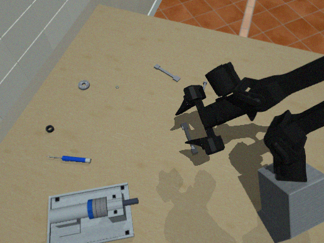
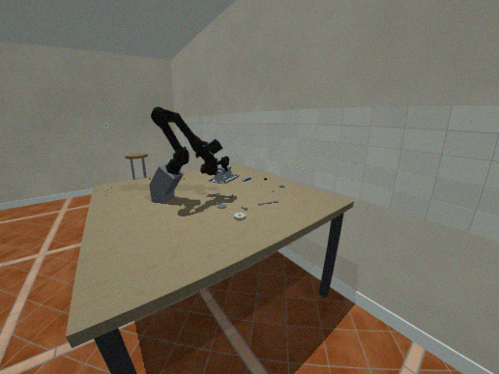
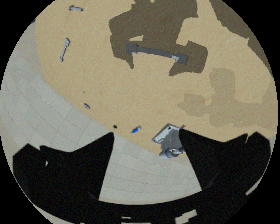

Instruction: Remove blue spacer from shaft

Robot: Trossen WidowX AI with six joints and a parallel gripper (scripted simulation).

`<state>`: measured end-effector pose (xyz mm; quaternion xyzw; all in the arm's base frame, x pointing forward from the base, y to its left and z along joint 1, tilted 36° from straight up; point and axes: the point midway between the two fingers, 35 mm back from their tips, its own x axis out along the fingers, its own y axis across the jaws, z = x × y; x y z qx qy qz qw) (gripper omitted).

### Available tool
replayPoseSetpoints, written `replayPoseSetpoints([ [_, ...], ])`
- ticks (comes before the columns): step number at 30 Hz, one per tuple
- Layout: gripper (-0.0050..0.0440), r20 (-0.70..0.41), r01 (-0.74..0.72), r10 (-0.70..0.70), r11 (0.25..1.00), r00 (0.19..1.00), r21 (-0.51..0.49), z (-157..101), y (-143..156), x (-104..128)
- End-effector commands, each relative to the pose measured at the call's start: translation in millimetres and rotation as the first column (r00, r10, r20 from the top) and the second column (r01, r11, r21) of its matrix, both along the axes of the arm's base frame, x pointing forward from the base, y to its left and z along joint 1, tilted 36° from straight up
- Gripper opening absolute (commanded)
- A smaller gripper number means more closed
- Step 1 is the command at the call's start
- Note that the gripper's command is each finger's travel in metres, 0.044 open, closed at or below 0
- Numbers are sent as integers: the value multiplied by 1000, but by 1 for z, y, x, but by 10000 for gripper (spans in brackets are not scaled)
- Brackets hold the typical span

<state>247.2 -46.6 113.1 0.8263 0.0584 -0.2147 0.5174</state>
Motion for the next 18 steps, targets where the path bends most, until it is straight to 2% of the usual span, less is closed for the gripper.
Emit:
replayPoseSetpoints([
  [1, 400, 0, 0, 0, 1000, 1000, 0, 0, 0, 0],
  [17, 400, 0, 0, 0, 1000, 1000, 0, 0, 0, 0],
  [18, 424, -8, -6, 6, 1000, 1000, -9, 0, 1, 1],
])
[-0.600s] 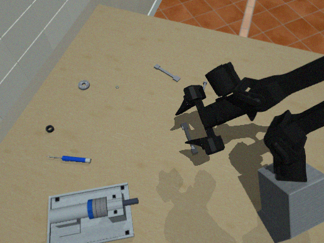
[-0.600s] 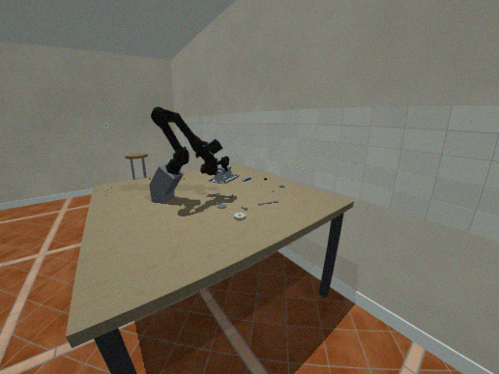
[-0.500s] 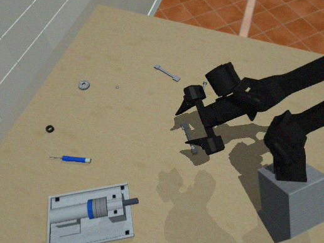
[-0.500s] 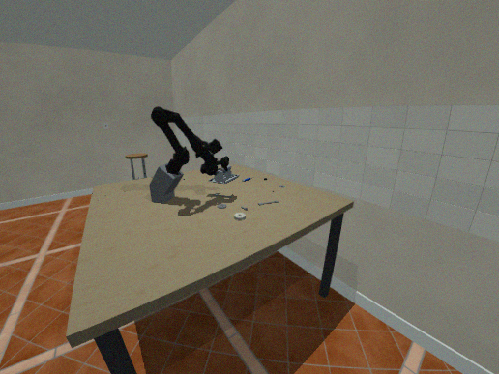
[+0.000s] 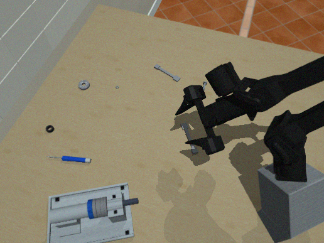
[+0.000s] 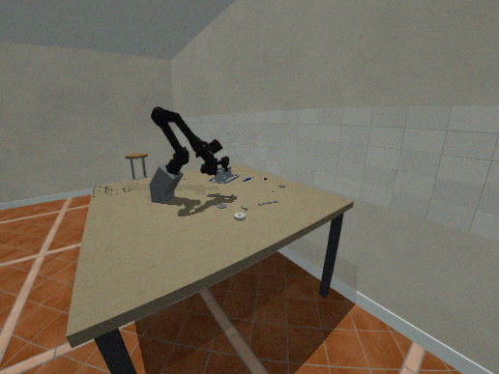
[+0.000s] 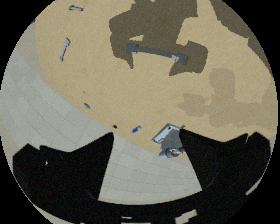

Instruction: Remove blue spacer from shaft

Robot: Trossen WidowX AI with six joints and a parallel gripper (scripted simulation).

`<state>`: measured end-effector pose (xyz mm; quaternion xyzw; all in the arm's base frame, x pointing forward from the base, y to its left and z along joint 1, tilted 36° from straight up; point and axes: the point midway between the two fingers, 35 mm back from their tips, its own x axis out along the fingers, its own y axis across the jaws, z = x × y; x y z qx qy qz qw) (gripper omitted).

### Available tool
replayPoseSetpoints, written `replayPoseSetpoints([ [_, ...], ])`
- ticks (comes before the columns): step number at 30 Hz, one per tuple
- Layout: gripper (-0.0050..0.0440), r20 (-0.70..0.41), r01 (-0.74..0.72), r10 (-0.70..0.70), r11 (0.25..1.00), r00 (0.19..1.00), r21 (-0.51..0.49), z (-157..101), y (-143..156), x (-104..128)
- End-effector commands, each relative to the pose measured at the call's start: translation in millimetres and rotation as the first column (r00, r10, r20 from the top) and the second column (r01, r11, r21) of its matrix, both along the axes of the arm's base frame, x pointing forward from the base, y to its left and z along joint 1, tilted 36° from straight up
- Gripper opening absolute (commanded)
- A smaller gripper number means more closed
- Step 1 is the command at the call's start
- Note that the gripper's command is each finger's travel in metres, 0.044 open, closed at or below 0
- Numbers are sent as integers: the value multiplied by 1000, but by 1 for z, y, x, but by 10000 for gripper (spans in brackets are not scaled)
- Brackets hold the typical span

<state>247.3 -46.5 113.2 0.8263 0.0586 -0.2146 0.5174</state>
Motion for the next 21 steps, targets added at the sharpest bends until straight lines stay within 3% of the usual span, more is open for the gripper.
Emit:
replayPoseSetpoints([
  [1, 440, -32, -23, 22, 999, 999, -35, 1, 2, 3],
  [4, 440, -178, -149, 117, 973, 977, -178, 5, 14, 17],
  [8, 440, -376, -357, 223, 872, 899, -336, 7, 34, 37],
  [14, 440, -616, -634, 298, 632, 729, -445, 5, 67, 62],
  [16, 440, -616, -634, 298, 632, 729, -445, 5, 67, 62],
  [17, 440, -691, -722, 303, 519, 656, -458, 4, 73, 65],
  [21, 440, -816, -854, 278, 285, 508, -435, -2, 106, 81],
])
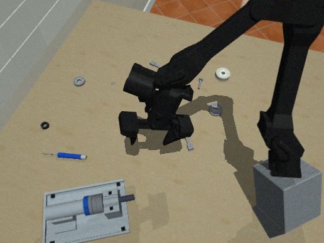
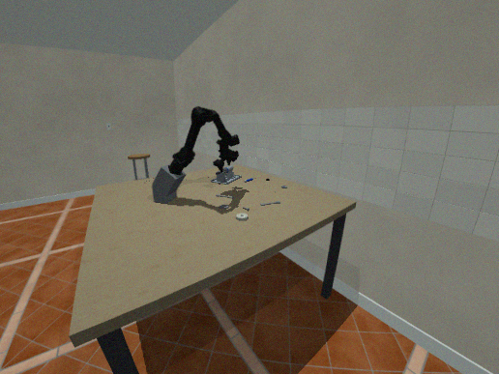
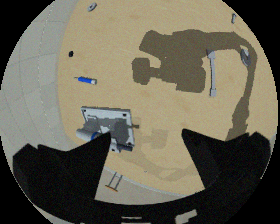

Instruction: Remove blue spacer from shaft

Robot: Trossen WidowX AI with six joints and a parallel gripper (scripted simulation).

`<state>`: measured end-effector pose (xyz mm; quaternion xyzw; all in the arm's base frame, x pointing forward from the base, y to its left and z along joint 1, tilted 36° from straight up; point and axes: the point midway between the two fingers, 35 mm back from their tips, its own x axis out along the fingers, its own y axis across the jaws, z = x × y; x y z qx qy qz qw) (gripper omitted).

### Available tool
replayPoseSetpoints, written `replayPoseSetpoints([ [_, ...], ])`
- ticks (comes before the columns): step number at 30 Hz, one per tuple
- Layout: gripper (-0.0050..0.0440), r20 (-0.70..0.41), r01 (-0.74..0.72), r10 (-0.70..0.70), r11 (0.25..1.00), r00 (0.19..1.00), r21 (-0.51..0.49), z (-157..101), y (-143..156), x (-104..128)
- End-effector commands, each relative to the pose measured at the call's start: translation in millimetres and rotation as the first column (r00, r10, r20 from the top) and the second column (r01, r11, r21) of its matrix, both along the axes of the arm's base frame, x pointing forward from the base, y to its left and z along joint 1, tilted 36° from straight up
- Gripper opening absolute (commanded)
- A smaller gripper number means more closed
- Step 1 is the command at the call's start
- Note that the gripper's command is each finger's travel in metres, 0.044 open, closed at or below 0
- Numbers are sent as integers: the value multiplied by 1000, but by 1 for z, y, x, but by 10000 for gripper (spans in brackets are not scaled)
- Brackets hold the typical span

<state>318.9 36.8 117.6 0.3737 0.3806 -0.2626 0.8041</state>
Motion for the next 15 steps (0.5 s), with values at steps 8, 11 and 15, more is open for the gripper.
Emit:
replayPoseSetpoints([
  [8, 440, -403, -555, 414, 756, 816, -348, -19, 74, 23],
  [11, 440, -480, -647, 457, 664, 749, -376, -22, 88, 25],
  [15, 440, -644, -817, 508, 424, 572, -391, -30, 117, 27],
])
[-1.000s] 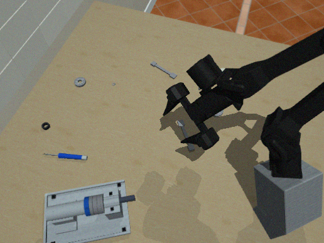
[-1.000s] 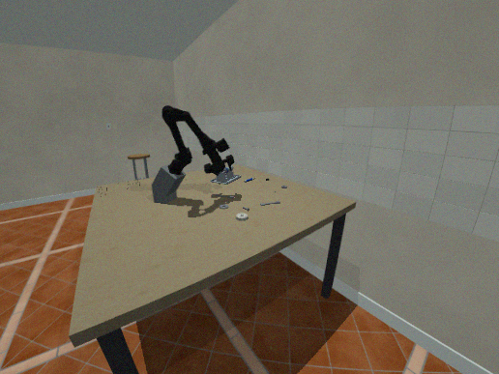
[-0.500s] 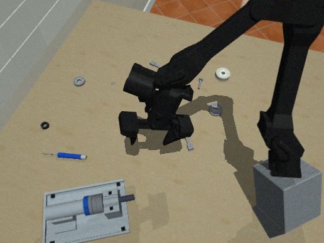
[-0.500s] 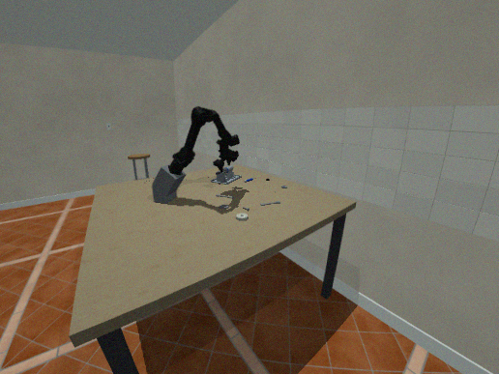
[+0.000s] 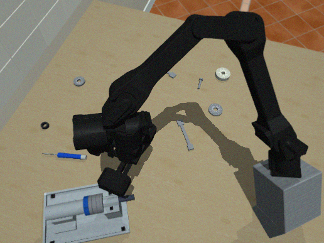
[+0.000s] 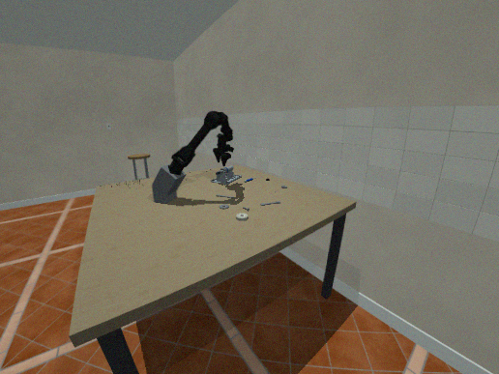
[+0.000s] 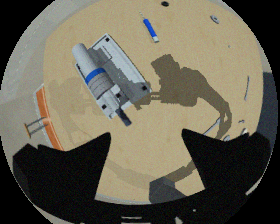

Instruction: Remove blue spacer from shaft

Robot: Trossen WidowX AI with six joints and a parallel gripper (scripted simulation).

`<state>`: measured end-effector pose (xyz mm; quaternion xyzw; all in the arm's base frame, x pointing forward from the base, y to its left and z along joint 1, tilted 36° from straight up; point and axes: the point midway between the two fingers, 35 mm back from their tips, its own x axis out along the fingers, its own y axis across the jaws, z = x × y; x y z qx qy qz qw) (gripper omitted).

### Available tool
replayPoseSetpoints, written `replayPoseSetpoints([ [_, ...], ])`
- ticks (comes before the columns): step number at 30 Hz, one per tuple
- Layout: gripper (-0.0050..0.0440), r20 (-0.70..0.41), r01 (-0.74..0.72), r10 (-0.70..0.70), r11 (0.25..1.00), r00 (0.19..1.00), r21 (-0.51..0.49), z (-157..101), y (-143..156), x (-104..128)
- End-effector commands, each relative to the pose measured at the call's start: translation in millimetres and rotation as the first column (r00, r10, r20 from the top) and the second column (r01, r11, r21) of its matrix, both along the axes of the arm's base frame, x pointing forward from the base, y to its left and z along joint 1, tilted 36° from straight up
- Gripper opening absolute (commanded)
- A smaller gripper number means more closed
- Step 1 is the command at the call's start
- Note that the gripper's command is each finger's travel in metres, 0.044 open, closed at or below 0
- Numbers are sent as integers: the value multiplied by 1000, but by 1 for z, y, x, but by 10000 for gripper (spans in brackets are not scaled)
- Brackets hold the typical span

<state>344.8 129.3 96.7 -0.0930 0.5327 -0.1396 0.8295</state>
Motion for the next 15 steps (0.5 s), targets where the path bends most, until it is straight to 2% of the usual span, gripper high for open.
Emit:
replayPoseSetpoints([
  [1, 440, -119, -208, 191, 967, 974, -150, -12, 35, 1],
  [6, 440, -276, -443, 371, 853, 887, -276, -18, 54, 0],
  [15, 440, -276, -443, 371, 853, 887, -276, -18, 54, 0],
])
